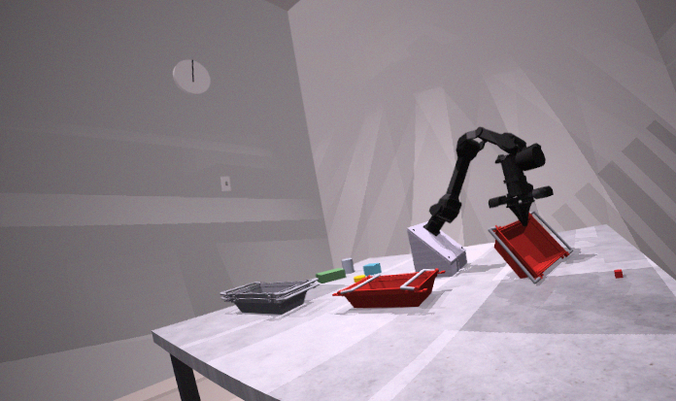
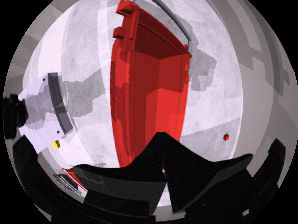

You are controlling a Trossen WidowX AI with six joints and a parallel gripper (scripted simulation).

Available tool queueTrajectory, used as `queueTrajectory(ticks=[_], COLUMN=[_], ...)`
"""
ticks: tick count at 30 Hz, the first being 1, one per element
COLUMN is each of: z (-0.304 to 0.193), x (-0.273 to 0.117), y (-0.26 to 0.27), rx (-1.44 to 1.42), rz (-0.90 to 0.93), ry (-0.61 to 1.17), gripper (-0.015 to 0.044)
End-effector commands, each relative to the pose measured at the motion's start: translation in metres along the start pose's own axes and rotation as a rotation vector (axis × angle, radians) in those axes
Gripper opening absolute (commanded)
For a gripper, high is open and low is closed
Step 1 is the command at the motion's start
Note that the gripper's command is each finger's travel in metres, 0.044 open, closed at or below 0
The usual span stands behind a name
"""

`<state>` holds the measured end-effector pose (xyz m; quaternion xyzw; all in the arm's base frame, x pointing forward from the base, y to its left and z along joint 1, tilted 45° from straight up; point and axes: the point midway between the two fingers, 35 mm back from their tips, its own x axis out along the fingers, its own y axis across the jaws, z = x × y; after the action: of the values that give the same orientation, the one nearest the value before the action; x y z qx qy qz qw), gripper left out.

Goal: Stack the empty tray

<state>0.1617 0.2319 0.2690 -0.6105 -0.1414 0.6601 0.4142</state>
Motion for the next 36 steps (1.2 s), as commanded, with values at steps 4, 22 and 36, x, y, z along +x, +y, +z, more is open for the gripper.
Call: queueTrajectory(ticks=[4,22,36], z=[0.000,0.000,-0.002], x=[0.003,0.003,-0.031], y=[0.007,0.040,0.051], rx=[0.005,0.006,0.006], rz=[0.002,0.006,0.012], ry=[0.004,0.004,0.006], gripper=[0.0000,0.0000,0.0000])
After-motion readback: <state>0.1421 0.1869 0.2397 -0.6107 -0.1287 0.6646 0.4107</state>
